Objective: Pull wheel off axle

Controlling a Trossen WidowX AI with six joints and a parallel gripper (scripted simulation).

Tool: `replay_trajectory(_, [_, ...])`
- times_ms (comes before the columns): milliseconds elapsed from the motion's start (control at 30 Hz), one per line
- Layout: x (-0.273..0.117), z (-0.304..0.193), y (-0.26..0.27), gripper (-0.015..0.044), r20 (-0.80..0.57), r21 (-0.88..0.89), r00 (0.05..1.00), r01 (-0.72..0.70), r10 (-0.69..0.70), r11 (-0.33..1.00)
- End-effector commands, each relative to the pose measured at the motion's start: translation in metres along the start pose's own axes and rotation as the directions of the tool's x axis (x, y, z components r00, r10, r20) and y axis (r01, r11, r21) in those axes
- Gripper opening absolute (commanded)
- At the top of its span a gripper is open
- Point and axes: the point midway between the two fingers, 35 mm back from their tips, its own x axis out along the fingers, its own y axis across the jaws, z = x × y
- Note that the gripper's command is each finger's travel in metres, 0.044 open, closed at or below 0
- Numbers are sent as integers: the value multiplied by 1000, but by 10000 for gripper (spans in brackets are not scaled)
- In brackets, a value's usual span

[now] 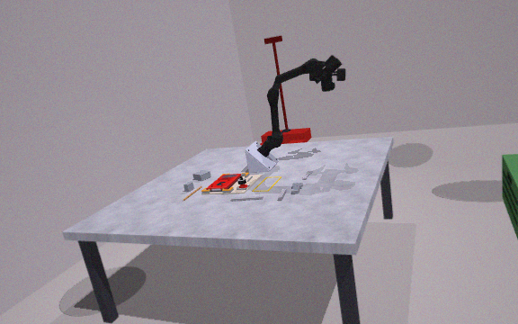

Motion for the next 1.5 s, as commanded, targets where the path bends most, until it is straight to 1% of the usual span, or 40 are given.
replay_trajectory(0, [0,1,1,374,3,1,1000,-2,2,1000])
replay_trajectory(100, [4,14,13,300,49,16,998,-37,36,999])
replay_trajectory(367, [2,87,70,300,270,63,946,-203,179,977])
replay_trajectory(467, [-9,121,94,300,366,72,901,-278,234,958])
replay_trajectory(600, [-35,165,120,300,487,78,823,-374,292,924])
replay_trajectory(667, [-53,188,131,300,552,75,772,-425,317,902])
replay_trajectory(833, [-110,242,148,300,713,56,608,-547,350,835])
replay_trajectory(1033, [-186,297,149,300,824,47,455,-647,337,761])
replay_trajectory(1267, [-279,339,124,300,912,26,289,-750,291,661])
replay_trajectory(1467, [-354,363,76,300,954,28,182,-844,237,536])
